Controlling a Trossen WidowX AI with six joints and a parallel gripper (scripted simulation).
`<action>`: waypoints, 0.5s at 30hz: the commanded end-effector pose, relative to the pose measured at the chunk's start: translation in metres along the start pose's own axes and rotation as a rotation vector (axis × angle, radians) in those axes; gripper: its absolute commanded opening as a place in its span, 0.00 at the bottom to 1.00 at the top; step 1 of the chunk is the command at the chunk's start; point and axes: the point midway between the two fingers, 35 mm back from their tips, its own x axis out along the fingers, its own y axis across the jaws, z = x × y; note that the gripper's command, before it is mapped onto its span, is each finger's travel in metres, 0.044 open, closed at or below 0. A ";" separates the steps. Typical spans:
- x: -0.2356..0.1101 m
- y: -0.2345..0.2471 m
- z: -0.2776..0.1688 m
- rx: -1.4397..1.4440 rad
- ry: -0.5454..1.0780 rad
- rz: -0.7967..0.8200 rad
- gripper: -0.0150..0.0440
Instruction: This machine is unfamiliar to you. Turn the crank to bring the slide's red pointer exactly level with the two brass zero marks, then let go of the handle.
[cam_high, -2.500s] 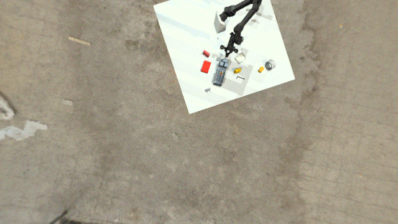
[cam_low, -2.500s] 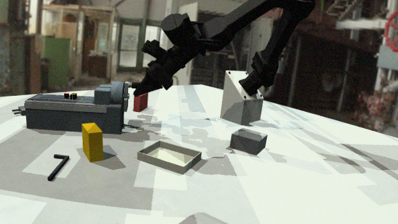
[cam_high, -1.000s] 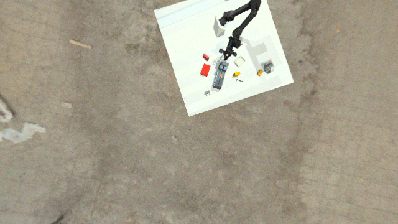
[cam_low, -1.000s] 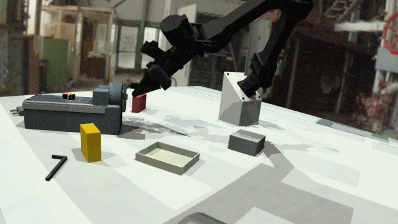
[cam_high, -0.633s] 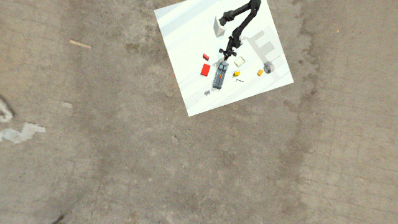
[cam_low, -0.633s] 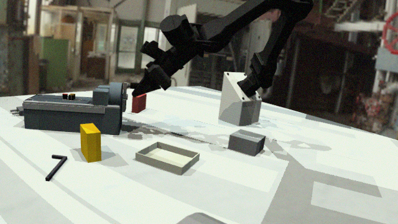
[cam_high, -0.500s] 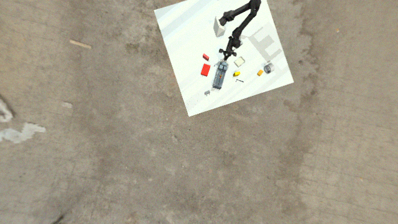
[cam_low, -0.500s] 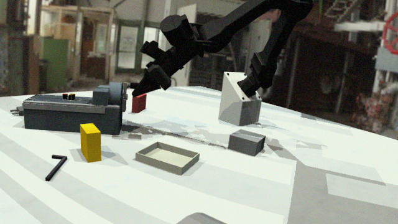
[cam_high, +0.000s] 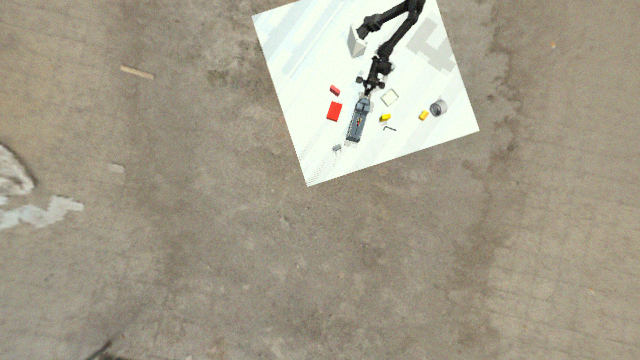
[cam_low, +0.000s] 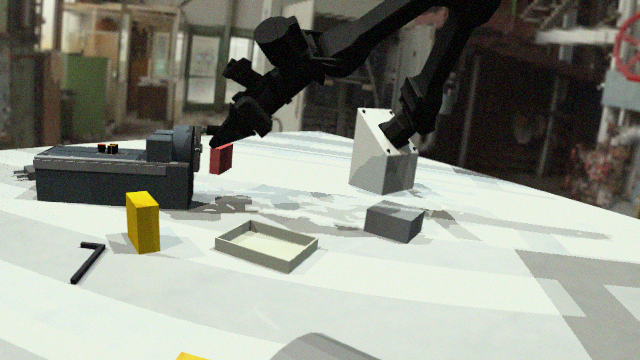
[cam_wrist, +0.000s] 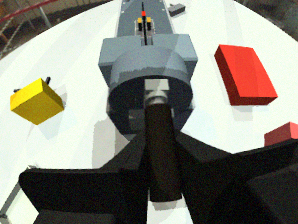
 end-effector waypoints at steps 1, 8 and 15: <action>0.000 -0.009 -0.001 0.010 -0.002 -0.023 0.25; 0.001 -0.010 -0.001 0.010 -0.002 -0.023 0.25; 0.001 -0.010 -0.001 0.010 -0.002 -0.023 0.25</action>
